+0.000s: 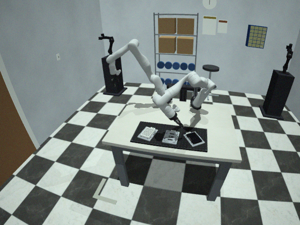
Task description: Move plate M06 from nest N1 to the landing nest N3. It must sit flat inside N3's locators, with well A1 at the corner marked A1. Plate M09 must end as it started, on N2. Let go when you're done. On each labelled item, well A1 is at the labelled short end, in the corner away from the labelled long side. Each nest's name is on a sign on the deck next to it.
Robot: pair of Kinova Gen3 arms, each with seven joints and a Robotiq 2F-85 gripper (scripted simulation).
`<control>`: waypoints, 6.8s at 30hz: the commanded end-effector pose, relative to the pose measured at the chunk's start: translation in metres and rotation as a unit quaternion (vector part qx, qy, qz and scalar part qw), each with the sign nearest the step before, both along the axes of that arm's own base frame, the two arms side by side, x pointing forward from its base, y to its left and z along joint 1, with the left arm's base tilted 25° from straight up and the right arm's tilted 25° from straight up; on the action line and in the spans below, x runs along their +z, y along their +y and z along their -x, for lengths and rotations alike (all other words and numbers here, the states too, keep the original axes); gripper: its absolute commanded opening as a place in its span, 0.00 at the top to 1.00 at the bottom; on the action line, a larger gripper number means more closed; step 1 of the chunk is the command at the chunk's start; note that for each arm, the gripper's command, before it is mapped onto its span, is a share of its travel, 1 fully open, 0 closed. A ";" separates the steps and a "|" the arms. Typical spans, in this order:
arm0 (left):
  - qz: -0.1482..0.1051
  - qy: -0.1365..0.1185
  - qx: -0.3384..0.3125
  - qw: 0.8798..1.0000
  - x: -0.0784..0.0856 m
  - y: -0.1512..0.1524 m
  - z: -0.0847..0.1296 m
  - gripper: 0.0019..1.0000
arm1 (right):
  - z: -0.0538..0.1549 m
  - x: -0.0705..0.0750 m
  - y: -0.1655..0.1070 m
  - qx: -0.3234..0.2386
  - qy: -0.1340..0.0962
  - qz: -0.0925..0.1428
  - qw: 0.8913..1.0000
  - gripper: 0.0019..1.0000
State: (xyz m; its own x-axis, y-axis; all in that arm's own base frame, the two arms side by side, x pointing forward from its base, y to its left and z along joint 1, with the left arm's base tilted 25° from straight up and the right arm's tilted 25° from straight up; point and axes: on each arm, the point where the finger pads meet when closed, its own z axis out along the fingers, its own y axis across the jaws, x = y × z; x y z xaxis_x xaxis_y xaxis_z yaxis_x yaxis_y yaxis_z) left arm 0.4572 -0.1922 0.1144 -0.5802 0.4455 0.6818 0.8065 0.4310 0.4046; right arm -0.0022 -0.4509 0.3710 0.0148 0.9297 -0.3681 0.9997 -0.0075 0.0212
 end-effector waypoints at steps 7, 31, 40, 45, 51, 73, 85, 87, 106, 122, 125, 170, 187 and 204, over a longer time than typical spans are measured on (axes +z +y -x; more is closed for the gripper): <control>0.031 -0.033 0.018 0.999 -0.018 -0.027 -0.002 0.00 | 0.003 0.001 0.001 -0.001 0.000 0.000 1.000 0.00; 0.088 -0.105 0.058 0.989 -0.049 -0.074 -0.008 0.00 | 0.003 0.001 0.001 -0.001 0.000 0.000 1.000 0.00; 0.113 -0.136 0.076 0.981 -0.064 -0.095 -0.010 0.00 | 0.003 0.001 0.001 -0.001 0.000 0.000 1.000 0.00; 0.127 -0.154 0.086 0.976 -0.071 -0.107 -0.012 0.00 | 0.003 0.001 0.001 -0.001 0.000 0.000 1.000 0.00; 0.138 -0.168 0.094 0.972 -0.078 -0.117 -0.013 0.00 | 0.003 0.001 0.001 -0.001 0.000 0.000 1.000 0.00; 0.192 -0.237 0.133 0.943 -0.110 -0.163 -0.019 0.00 | 0.003 0.001 0.001 -0.001 0.000 0.000 1.000 0.00; 0.216 -0.273 0.148 0.925 -0.125 -0.185 -0.025 0.00 | 0.003 0.001 0.001 -0.001 0.000 0.000 1.000 0.00; 0.222 -0.280 0.152 0.922 -0.128 -0.189 -0.026 0.00 | 0.003 0.001 0.001 -0.001 0.000 0.000 1.000 0.00; 0.267 -0.340 0.184 0.883 -0.155 -0.231 -0.031 0.00 | 0.003 0.001 0.001 -0.001 0.000 0.000 1.000 0.00; 0.268 -0.336 0.184 0.884 -0.156 -0.231 -0.030 0.00 | 0.003 0.001 0.001 -0.001 0.000 0.000 1.000 0.00; 0.268 -0.336 0.184 0.884 -0.156 -0.231 -0.030 0.00 | 0.003 0.001 0.001 -0.001 0.000 0.000 1.000 0.00; 0.243 -0.479 0.427 0.727 -0.136 -0.183 -0.028 0.00 | 0.003 0.001 0.001 -0.001 0.000 0.000 1.000 0.00; 0.233 -0.509 0.473 0.680 -0.117 -0.132 -0.032 0.00 | 0.003 0.001 0.001 -0.001 0.000 0.000 1.000 0.00; 0.233 -0.509 0.473 0.681 -0.100 -0.085 -0.031 0.00 | 0.003 0.001 0.001 -0.001 0.000 0.000 1.000 0.00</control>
State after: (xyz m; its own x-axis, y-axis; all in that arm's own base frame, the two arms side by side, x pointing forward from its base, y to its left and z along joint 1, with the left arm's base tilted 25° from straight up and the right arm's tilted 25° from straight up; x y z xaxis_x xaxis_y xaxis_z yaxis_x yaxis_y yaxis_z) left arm 0.4841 -0.2865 0.0067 -0.8229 -0.4321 -0.3690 -0.5225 0.8305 0.1929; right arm -0.0022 -0.4509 0.3710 0.0148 0.9297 -0.3681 0.9997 -0.0075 0.0212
